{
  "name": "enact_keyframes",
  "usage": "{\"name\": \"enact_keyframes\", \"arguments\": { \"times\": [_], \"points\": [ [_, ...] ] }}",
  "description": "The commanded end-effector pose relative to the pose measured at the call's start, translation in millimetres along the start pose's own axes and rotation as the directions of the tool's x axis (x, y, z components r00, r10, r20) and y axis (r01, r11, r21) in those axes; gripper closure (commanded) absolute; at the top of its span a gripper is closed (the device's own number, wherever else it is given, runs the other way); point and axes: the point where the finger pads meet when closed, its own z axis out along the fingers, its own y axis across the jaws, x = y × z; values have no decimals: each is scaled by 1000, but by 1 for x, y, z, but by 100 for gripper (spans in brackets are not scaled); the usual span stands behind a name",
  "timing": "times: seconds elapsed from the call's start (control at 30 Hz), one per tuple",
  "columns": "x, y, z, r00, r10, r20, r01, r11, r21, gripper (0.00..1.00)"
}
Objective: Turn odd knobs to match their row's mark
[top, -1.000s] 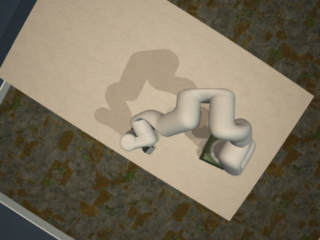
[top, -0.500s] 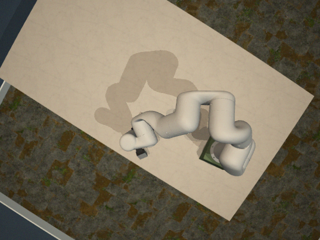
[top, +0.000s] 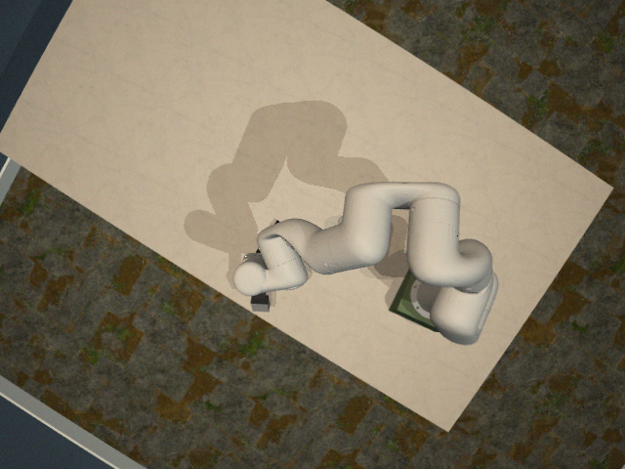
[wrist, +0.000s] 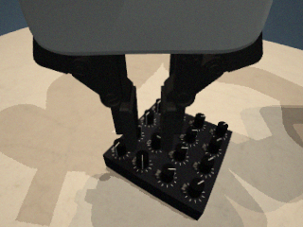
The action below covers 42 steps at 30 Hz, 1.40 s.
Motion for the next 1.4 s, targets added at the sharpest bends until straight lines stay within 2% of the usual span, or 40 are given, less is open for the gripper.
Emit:
{"name": "enact_keyframes", "arguments": {
  "times": [0.0, 0.1, 0.17, 0.2, 0.4, 0.67, 0.73, 0.77, 0.9, 1.23, 1.3, 1.37],
  "points": [
    [0, 1, -2, 988, 155, 9, -155, 988, -8, 81],
    [0, 1, -3, 968, 250, 8, -249, 968, -9, 81],
    [0, 1, -3, 968, 250, 8, -249, 968, -9, 81],
    [0, 1, -4, 942, 335, 8, -335, 942, -9, 81],
    [0, 1, -5, 872, 489, 6, -489, 872, -11, 81],
    [0, 2, -7, 719, 695, 2, -695, 719, -13, 81],
    [0, 2, -7, 719, 695, 2, -695, 719, -13, 81],
    [-1, 2, -8, 657, 754, 0, -754, 657, -13, 81],
    [-1, 2, -9, 571, 821, -3, -821, 571, -14, 81],
    [-2, 3, -13, 281, 960, -13, -960, 281, -13, 81],
    [-2, 3, -13, 281, 960, -13, -960, 281, -13, 81],
    [-2, 4, -15, 172, 985, -17, -985, 172, -11, 81]
  ]
}}
